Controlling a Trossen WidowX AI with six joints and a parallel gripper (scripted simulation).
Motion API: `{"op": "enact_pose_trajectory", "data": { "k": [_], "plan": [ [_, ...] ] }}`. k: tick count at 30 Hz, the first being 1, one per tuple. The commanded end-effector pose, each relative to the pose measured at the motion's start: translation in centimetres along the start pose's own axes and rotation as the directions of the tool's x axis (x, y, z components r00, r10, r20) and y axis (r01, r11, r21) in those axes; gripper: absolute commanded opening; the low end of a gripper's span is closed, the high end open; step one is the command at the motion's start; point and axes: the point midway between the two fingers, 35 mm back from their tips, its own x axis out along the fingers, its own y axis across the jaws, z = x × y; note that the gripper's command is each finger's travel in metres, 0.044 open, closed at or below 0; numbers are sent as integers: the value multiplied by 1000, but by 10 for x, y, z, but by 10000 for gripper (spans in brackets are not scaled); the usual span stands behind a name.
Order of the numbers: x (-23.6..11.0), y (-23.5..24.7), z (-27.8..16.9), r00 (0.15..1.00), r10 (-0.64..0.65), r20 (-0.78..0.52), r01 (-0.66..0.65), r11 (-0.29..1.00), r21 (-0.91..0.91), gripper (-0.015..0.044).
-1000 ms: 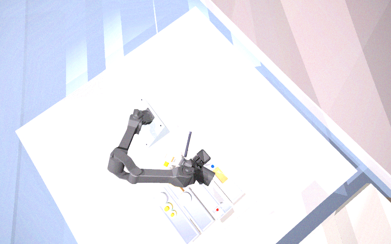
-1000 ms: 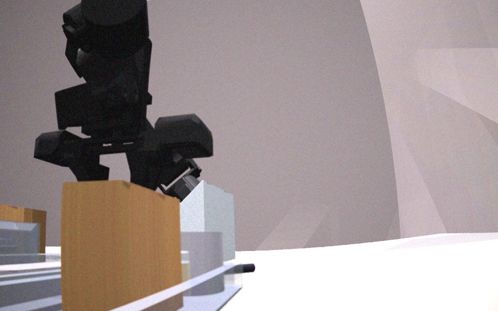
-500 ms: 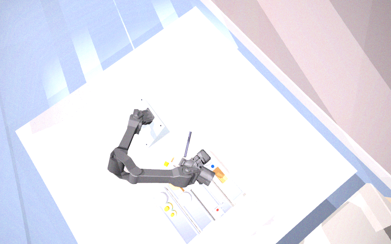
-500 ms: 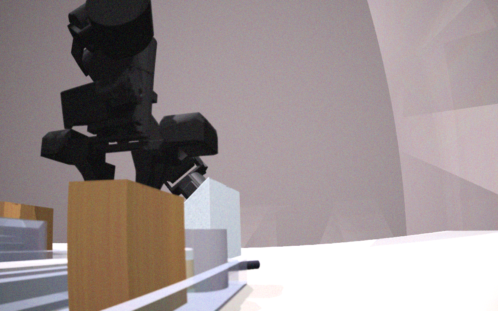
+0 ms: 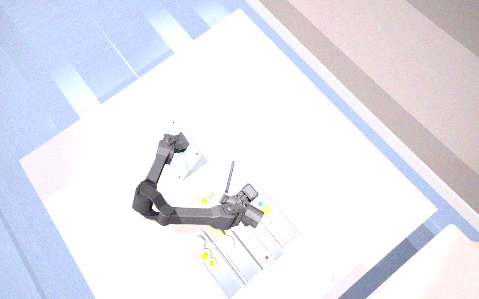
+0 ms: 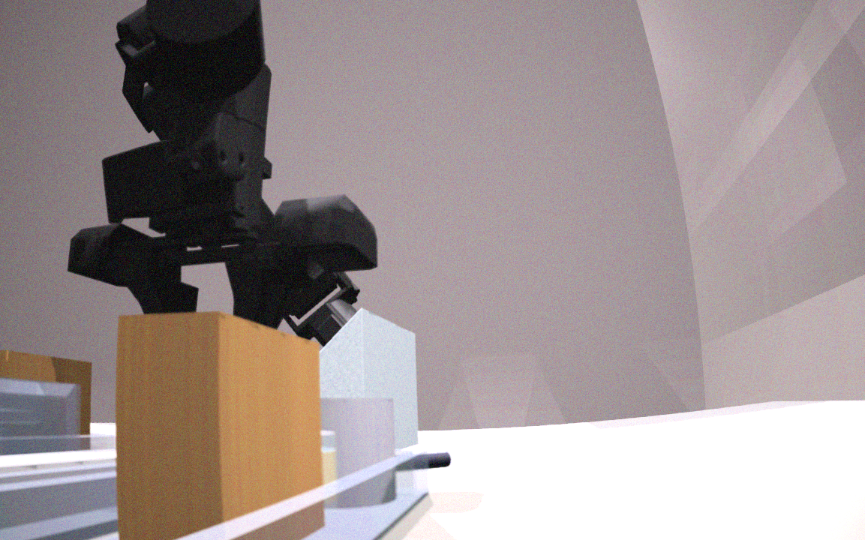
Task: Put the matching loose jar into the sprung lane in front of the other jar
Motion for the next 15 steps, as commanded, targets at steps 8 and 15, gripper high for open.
{"op": "enact_pose_trajectory", "data": {
  "k": [8,15],
  "plan": [
    [-2,-1,7,1000,-4,19,4,1000,8,0],
    [0,-1,7,1000,-4,19,4,1000,8,0]
  ]
}}
